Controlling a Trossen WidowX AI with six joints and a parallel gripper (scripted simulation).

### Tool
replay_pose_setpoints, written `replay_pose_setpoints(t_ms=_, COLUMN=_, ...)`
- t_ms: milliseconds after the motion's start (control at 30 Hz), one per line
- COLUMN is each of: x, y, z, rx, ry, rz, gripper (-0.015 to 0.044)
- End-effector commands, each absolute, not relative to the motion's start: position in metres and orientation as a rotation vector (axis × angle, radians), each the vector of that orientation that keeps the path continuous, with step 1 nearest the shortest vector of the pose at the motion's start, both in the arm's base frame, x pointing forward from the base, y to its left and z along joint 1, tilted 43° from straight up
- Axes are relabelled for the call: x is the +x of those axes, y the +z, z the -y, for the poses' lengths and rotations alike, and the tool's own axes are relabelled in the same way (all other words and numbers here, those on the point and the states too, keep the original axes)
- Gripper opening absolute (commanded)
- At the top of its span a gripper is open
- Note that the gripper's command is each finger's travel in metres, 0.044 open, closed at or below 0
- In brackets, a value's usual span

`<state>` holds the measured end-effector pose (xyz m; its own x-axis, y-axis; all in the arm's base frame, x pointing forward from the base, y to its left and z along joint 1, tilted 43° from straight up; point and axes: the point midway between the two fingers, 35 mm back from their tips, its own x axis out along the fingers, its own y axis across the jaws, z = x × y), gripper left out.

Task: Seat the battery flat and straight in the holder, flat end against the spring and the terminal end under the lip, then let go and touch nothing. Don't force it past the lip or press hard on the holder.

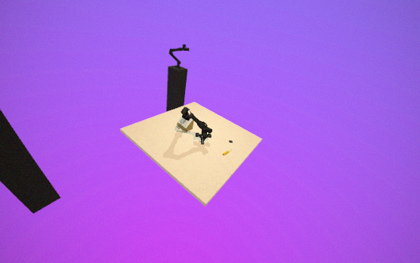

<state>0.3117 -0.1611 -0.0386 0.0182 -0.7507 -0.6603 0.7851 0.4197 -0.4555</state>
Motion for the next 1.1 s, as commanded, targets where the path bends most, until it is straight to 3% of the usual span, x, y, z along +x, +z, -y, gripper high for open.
replay_pose_setpoints(t_ms=0, x=0.3078, y=-0.0413, z=0.1583, rx=0.041, ry=-1.193, rz=-0.992, gripper=0.0081)
replay_pose_setpoints(t_ms=667, x=0.3039, y=-0.0439, z=0.1548, rx=0.035, ry=-1.191, rz=-0.984, gripper=0.0081)
replay_pose_setpoints(t_ms=800, x=0.3039, y=-0.0439, z=0.1548, rx=0.035, ry=-1.191, rz=-0.984, gripper=0.0183)
replay_pose_setpoints(t_ms=1067, x=0.3055, y=-0.0371, z=0.1484, rx=0.034, ry=-1.189, rz=-0.985, gripper=0.0183)
